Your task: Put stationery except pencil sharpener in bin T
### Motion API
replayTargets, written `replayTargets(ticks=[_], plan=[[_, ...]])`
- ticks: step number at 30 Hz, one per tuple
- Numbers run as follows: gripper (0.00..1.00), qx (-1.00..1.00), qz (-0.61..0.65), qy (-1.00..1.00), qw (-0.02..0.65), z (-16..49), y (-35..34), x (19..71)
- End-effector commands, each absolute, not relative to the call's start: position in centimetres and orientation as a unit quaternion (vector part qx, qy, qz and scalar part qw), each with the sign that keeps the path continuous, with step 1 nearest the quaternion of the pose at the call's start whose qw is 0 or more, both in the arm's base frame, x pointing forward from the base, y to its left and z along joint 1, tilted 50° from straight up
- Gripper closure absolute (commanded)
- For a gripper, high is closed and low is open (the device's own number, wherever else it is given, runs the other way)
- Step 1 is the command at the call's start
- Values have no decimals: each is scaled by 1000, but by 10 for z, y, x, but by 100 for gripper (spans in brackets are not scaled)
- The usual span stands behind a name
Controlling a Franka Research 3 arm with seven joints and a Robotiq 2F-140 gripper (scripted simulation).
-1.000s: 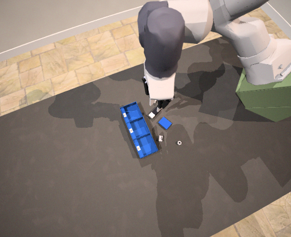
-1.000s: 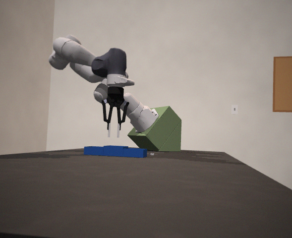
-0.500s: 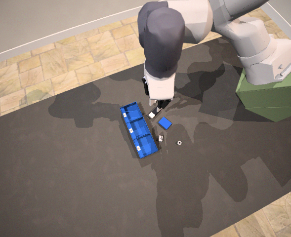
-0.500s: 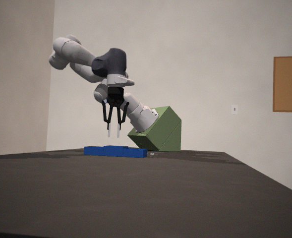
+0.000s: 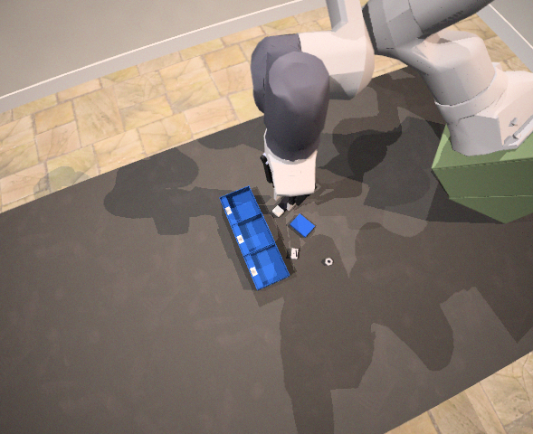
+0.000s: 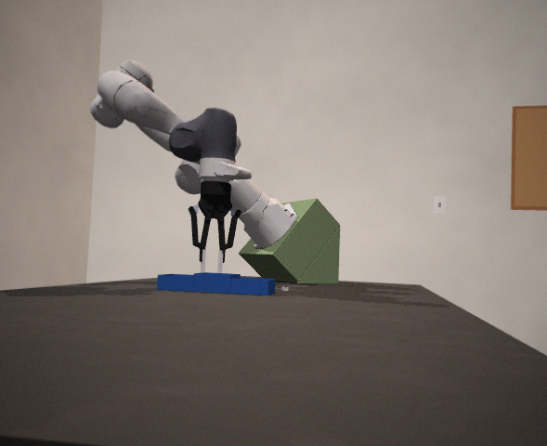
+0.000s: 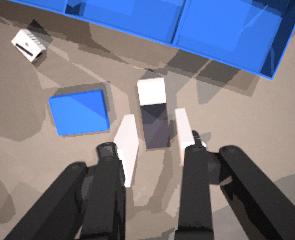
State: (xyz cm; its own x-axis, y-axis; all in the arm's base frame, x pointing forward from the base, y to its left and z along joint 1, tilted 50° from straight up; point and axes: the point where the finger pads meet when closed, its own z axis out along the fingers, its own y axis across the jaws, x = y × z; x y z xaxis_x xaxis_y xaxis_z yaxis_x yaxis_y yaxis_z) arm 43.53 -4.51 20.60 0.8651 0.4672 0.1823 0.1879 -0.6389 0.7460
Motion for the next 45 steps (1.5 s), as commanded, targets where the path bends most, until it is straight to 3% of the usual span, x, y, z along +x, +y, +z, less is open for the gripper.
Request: replayTargets(ticks=[1,45], plan=[[77,888,195,180,376,198,-48,448],[77,888,195,180,376,189,-59,450]])
